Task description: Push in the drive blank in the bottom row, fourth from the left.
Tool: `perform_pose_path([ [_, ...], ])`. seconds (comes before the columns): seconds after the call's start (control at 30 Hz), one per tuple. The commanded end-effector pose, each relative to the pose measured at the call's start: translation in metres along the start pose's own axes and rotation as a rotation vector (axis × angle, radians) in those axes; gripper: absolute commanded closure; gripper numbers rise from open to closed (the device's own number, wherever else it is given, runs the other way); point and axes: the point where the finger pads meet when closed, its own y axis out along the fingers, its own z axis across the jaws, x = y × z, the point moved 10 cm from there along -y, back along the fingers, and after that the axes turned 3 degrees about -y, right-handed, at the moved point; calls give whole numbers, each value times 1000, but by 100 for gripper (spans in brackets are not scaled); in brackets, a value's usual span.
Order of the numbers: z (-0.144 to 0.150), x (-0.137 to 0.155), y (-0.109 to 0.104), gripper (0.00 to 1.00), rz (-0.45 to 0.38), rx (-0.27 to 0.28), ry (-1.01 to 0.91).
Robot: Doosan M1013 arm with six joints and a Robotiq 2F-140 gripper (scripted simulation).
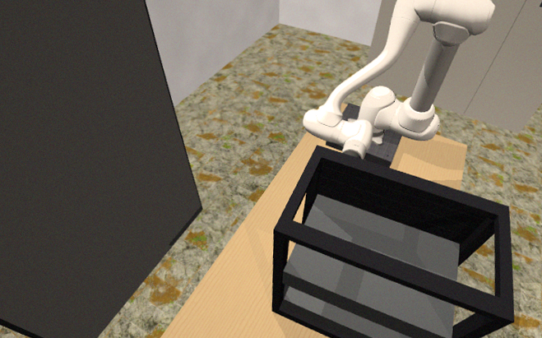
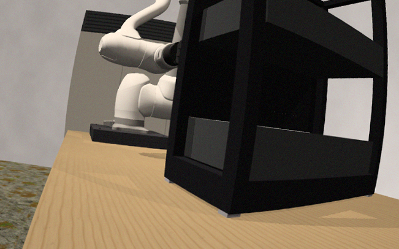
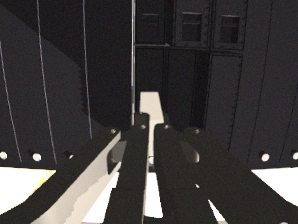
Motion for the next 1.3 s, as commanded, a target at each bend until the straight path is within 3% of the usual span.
perform_pose_path([
  [0.0,-2,1,2,100,-5,-5,-1],
  [0.77,-2,1,-1,100,-5,-5,-1],
  [1.27,-2,0,-69,100,-5,-5,-1],
])
